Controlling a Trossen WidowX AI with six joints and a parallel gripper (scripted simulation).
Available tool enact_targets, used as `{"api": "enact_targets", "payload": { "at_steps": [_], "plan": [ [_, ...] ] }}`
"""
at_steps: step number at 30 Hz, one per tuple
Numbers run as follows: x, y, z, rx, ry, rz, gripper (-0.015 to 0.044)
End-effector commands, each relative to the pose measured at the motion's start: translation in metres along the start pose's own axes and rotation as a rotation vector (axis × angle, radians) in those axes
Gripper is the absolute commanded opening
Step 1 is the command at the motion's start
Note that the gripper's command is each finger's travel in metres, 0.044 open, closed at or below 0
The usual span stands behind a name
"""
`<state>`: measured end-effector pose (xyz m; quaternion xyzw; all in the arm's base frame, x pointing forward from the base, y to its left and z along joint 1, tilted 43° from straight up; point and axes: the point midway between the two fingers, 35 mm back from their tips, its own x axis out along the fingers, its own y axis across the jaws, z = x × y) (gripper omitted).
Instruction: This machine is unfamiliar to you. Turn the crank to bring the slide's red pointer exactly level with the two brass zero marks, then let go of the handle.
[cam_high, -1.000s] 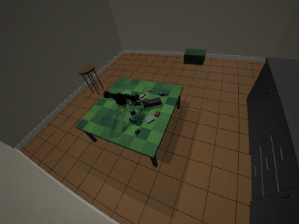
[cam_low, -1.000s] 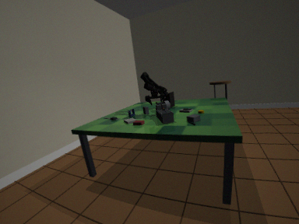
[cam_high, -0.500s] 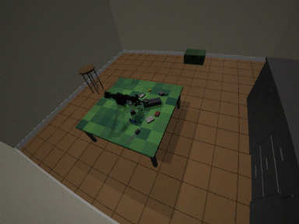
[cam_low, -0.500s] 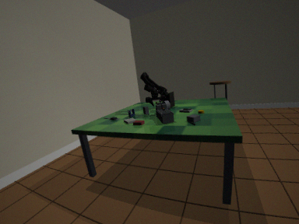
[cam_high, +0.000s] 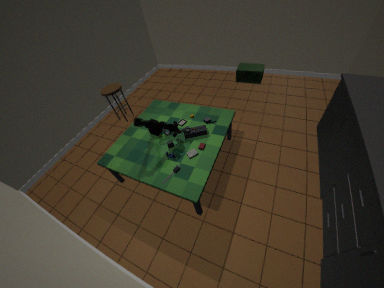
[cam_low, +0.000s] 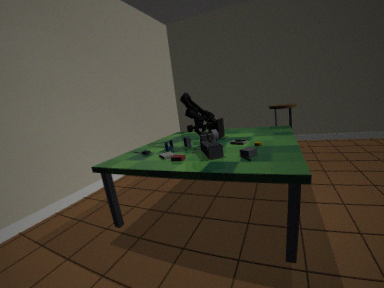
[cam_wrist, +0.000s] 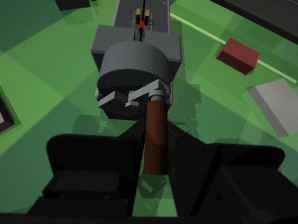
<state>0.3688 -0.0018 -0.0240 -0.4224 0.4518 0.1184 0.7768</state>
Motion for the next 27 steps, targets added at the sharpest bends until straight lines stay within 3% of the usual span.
{"api": "enact_targets", "payload": {
  "at_steps": [1, 27],
  "plan": [
    [0.0, 0.0, 0.0, -0.003, 0.004, 0.0, 0.0],
    [0.013, -0.012, -0.013, -0.004, 0.004, -0.001, 0.0]
  ]
}}
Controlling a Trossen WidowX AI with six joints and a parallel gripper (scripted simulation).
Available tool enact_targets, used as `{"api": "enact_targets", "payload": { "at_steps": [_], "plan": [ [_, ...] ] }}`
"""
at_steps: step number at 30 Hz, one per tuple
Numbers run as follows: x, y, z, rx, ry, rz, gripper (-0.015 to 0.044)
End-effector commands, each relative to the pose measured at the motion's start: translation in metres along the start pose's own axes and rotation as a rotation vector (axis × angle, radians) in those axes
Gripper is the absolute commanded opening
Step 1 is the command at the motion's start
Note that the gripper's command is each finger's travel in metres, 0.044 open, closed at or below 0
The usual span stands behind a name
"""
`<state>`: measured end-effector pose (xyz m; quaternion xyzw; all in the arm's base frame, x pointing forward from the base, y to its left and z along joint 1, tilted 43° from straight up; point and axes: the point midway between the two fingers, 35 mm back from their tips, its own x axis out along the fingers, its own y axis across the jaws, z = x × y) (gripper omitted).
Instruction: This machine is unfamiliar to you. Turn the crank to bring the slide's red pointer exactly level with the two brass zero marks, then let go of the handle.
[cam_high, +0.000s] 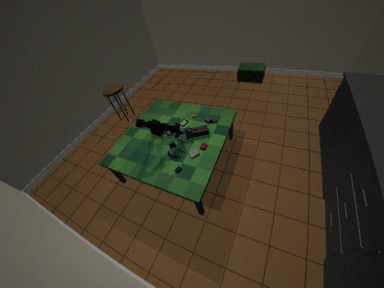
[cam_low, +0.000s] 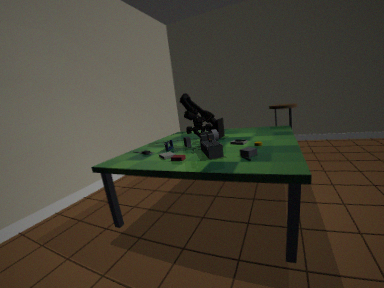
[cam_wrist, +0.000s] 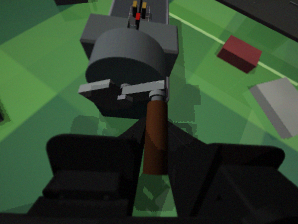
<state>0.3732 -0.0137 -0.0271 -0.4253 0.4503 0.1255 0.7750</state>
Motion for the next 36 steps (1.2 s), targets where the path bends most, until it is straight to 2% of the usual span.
{"api": "enact_targets", "payload": {
  "at_steps": [1, 36],
  "plan": [
    [0.006, -0.004, -0.006, 0.009, 0.01, -0.008, 0.0],
    [0.026, 0.005, -0.026, 0.009, 0.011, -0.008, 0.0]
  ]
}}
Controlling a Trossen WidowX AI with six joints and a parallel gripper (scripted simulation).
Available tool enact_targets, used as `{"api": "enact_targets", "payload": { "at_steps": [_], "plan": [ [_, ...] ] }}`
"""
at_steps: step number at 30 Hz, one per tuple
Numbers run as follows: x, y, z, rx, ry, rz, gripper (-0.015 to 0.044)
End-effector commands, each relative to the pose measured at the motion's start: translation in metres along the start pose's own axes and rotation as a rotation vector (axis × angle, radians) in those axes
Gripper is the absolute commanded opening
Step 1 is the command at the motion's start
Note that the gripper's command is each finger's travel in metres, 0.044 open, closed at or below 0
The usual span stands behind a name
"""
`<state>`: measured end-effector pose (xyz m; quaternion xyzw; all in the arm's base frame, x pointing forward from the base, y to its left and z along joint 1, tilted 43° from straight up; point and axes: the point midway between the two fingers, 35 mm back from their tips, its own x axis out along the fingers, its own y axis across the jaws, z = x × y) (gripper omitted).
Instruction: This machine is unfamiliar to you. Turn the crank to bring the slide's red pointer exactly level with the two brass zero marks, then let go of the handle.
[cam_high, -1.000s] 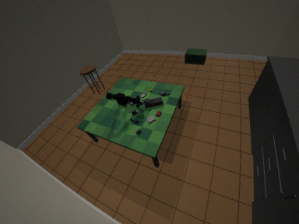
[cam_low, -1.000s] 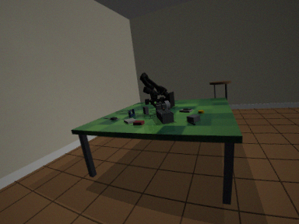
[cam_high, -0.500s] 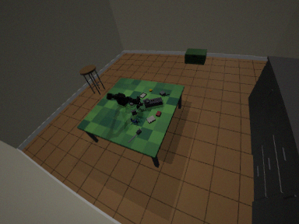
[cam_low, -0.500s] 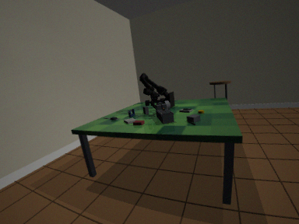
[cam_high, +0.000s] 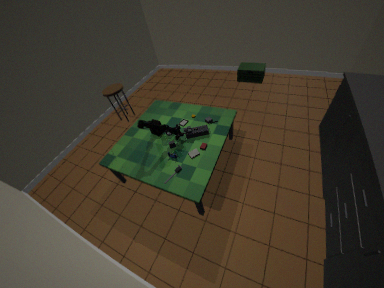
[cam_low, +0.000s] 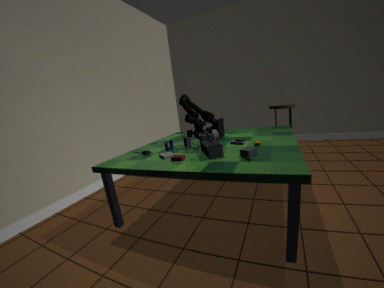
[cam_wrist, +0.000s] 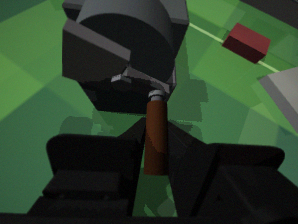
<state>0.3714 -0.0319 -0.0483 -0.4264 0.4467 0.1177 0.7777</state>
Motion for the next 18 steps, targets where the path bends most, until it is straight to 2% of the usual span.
{"api": "enact_targets", "payload": {
  "at_steps": [1, 18],
  "plan": [
    [0.0062, 0.0043, -0.0061, 0.002, 0.013, 0.009, 0.0],
    [0.0094, 0.0099, -0.0093, 0.002, 0.013, 0.009, 0.0]
  ]
}}
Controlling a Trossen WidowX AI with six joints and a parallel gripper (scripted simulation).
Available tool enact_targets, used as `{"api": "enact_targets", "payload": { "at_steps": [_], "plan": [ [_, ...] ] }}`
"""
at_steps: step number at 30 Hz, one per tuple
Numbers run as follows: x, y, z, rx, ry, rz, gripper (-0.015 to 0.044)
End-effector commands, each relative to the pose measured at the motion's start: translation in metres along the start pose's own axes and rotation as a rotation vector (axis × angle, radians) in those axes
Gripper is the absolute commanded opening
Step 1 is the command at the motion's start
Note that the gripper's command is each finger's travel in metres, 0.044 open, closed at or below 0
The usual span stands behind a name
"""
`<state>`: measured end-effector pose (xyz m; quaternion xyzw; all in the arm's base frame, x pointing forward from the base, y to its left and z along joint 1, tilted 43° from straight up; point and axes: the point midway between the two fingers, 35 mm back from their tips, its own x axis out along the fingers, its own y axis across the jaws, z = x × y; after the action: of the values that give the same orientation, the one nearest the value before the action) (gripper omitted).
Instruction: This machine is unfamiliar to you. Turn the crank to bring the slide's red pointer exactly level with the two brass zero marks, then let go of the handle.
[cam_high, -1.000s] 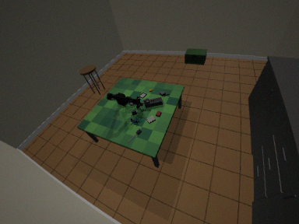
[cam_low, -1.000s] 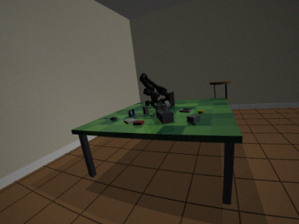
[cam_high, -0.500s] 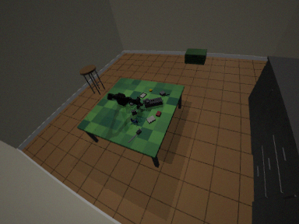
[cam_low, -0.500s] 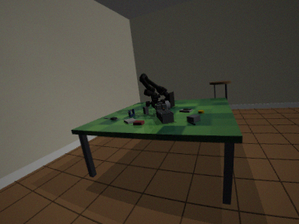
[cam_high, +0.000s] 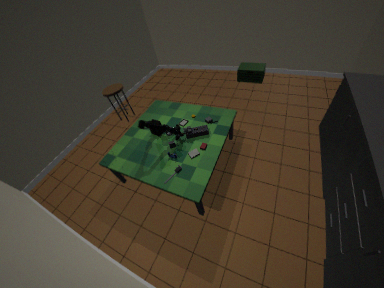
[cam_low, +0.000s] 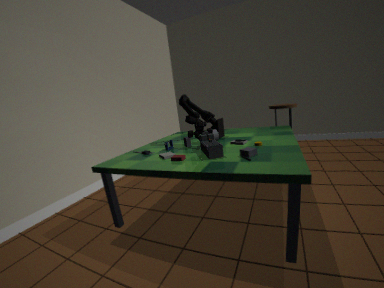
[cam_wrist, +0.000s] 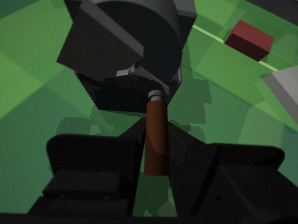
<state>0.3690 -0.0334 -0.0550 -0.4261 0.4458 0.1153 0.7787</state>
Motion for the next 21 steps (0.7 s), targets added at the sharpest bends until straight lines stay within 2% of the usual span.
{"api": "enact_targets", "payload": {
  "at_steps": [1, 21],
  "plan": [
    [0.0053, 0.006, -0.0052, -0.002, 0.013, 0.013, 0.0],
    [0.0071, 0.0101, -0.007, -0.002, 0.013, 0.013, 0.0]
  ]
}}
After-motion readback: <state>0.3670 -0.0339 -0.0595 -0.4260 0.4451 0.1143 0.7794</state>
